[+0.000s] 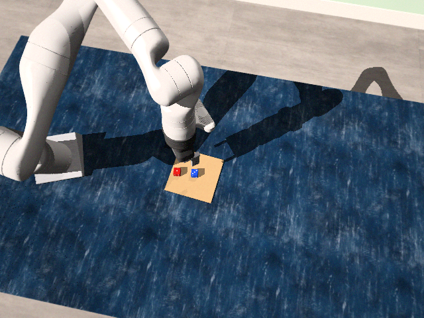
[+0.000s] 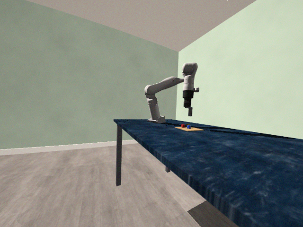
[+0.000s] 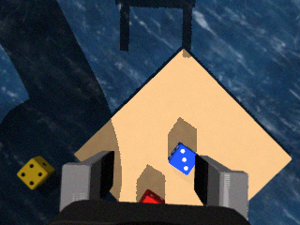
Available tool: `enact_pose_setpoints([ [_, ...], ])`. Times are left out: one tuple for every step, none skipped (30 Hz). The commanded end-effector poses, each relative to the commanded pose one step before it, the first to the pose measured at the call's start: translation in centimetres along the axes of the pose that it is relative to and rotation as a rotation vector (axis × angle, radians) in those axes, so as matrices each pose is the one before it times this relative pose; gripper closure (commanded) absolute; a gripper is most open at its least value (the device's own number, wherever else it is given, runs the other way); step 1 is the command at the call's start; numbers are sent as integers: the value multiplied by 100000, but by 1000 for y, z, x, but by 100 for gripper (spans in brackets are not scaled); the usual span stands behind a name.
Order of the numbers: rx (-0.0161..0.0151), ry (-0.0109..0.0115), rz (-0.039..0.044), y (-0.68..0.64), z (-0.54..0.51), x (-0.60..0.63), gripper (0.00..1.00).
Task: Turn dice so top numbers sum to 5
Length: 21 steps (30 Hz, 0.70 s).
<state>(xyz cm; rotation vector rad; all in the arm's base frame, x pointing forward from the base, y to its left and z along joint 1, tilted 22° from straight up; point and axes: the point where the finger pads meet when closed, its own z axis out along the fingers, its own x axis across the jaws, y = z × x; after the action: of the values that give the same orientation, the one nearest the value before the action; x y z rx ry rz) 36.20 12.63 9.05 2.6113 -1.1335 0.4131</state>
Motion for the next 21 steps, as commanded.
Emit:
enact_pose_setpoints([
  [548,-444,-7294,-185,-127,-594,0],
  [-83,-36,-3581,-16,32,-187,0],
  [-81,-38,-3665,-21,32,-191,0],
  [-79,-38,-3745,-27,32,-195,0],
  [-76,-39,-3822,-32,33,-199,0],
  [-73,-40,-3895,-38,33,-202,0],
  [-70,-40,-3965,-44,33,-204,0],
  [-66,-39,-4031,-50,33,-206,0],
  [0,0,0,0,0,0,0],
  [0,0,0,0,0,0,0],
  [-63,-39,-4093,-56,33,-208,0],
  [-59,-38,-4152,-63,33,-209,0],
  [-55,-36,-4206,-70,32,-209,0],
  [-52,-34,-4256,-76,32,-209,0],
  [-48,-32,-4302,-83,32,-209,0],
  [-44,-29,-4344,-90,32,-207,0],
  [-40,-26,-4381,-97,31,-205,0],
  [-37,-23,-4413,-103,31,-202,0],
  [-34,-19,-4441,-110,30,-199,0],
  [-30,-15,-4465,-116,29,-195,0],
  [-28,-10,-4483,-122,29,-191,0],
])
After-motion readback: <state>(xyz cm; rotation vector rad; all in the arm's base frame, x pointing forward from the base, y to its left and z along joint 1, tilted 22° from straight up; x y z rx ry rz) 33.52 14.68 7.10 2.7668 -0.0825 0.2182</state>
